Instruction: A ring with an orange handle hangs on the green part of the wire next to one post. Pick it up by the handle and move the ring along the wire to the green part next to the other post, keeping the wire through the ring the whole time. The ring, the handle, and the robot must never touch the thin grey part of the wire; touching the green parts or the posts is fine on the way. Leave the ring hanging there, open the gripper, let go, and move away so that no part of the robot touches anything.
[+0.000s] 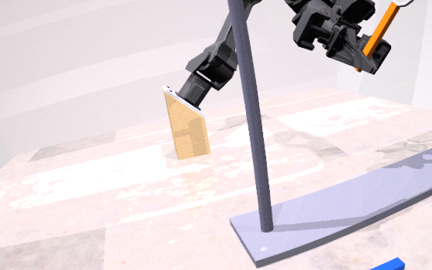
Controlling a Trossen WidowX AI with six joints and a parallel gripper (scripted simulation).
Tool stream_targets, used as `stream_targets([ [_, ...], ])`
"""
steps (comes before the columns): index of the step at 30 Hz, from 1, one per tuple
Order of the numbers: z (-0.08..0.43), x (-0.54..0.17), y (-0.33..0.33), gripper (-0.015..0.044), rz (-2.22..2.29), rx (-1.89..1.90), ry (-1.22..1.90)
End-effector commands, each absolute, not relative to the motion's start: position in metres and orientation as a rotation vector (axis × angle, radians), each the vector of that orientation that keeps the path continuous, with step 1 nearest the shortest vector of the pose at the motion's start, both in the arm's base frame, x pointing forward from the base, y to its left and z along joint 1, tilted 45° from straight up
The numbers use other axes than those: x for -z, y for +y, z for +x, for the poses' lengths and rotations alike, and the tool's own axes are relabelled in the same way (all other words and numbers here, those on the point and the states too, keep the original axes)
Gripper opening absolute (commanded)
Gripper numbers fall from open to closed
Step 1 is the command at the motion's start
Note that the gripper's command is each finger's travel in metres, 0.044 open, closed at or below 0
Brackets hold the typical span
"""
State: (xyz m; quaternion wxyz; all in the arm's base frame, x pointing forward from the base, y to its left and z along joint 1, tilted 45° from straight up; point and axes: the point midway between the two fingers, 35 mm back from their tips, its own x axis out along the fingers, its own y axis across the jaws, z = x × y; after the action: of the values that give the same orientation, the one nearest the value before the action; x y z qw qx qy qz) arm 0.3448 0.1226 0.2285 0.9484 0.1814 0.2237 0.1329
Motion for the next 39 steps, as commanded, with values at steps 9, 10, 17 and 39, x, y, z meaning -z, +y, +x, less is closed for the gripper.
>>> stream_targets([
  [9, 0.347, -0.218, 0.078, -0.0150, 0.074, -0.181, 0.472],
  [10, 0.347, -0.218, 0.074, -0.0150, 0.050, -0.174, 0.473],
  [17, 0.348, -0.219, 0.048, -0.0150, -0.120, -0.125, 0.479],
  [39, 0.350, -0.248, -0.020, -0.0150, -0.613, 0.021, 0.482],
])
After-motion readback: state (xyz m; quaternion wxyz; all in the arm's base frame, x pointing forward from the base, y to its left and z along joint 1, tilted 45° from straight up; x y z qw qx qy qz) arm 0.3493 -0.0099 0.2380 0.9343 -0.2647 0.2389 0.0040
